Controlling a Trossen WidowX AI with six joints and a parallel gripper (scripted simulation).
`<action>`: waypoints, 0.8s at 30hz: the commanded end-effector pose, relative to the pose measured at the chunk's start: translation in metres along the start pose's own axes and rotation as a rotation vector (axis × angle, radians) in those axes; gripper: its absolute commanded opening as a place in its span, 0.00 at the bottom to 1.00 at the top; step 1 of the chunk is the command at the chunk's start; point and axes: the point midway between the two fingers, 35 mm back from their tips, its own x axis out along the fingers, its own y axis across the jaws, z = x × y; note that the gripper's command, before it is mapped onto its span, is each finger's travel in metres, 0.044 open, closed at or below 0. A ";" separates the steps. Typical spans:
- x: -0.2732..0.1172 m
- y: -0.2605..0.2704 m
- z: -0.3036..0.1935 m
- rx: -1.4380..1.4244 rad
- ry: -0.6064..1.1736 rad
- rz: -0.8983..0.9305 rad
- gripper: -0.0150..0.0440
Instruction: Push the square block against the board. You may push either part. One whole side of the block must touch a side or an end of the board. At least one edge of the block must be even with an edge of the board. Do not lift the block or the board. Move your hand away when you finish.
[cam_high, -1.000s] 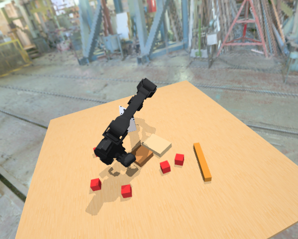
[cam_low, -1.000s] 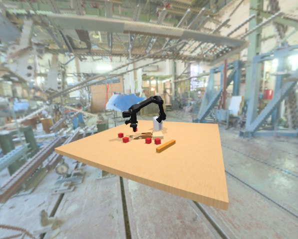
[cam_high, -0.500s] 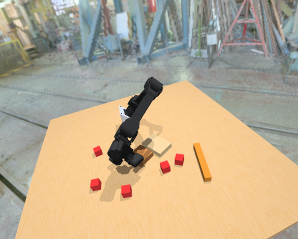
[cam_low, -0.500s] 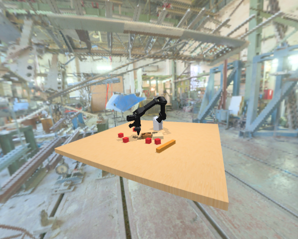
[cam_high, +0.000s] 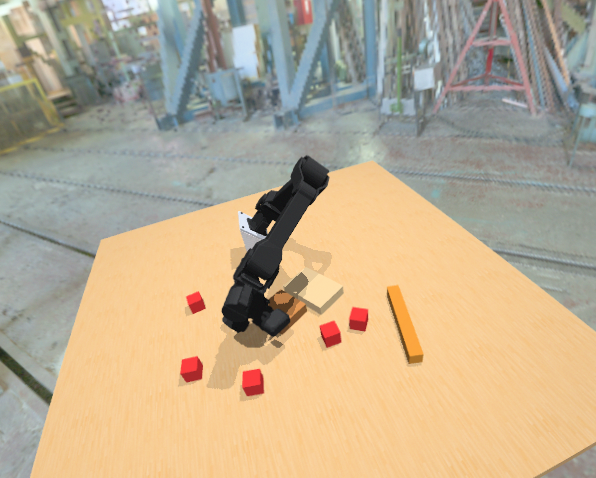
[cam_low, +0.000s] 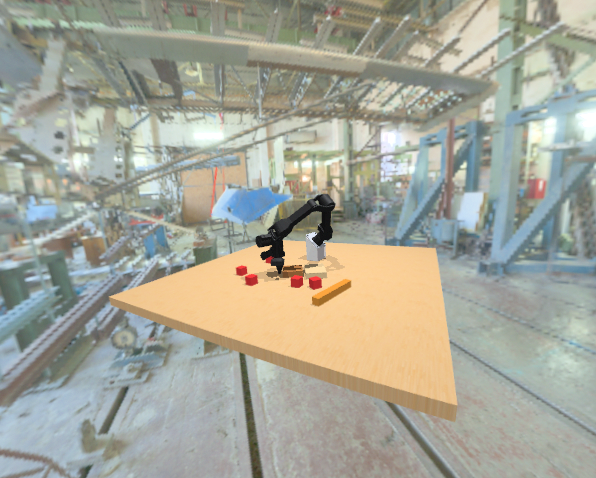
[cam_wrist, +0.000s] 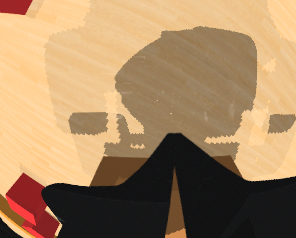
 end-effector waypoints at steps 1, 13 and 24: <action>-0.002 0.004 -0.008 -0.004 -0.001 0.008 0.25; -0.002 0.004 -0.025 -0.003 -0.001 0.007 0.25; -0.002 0.005 -0.010 -0.004 -0.002 0.007 0.25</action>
